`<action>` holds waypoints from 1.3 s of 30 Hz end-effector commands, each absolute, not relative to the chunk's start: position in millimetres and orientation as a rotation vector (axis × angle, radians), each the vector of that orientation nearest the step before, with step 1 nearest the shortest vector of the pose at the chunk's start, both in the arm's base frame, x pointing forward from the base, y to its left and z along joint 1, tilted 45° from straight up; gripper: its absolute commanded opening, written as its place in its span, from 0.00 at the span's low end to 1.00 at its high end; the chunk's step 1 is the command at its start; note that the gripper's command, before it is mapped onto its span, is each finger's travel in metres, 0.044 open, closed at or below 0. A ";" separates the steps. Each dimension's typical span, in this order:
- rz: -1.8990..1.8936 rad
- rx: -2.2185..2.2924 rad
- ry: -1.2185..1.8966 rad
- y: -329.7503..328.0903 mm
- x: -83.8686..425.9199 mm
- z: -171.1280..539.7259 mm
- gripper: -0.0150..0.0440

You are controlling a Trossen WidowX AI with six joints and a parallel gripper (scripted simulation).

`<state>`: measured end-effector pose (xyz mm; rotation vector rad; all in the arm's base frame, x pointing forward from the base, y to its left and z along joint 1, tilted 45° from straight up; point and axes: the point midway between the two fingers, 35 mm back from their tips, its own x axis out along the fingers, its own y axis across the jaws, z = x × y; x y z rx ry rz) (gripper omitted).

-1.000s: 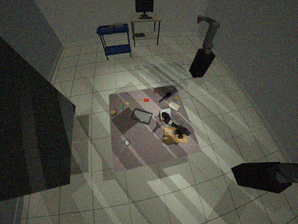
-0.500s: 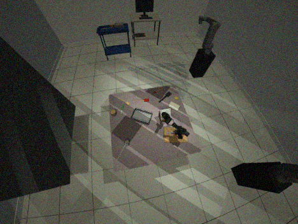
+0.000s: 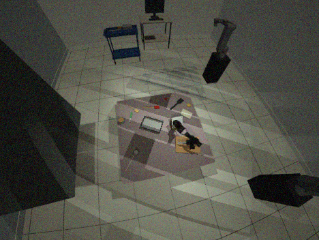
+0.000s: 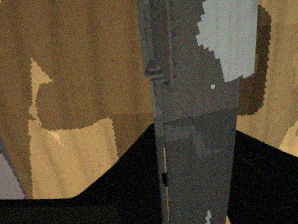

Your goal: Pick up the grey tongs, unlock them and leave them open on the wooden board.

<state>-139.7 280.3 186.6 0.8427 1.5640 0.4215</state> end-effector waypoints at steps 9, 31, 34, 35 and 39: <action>0.422 0.842 1.562 285.2 -138.1 180.6 0.09; 0.422 0.842 1.562 285.2 -138.1 180.6 1.00; 0.420 0.841 1.563 285.5 -142.4 183.8 1.00; 0.418 0.840 1.564 285.8 -146.6 186.8 1.00; 0.406 0.834 1.568 285.8 -176.5 207.1 1.00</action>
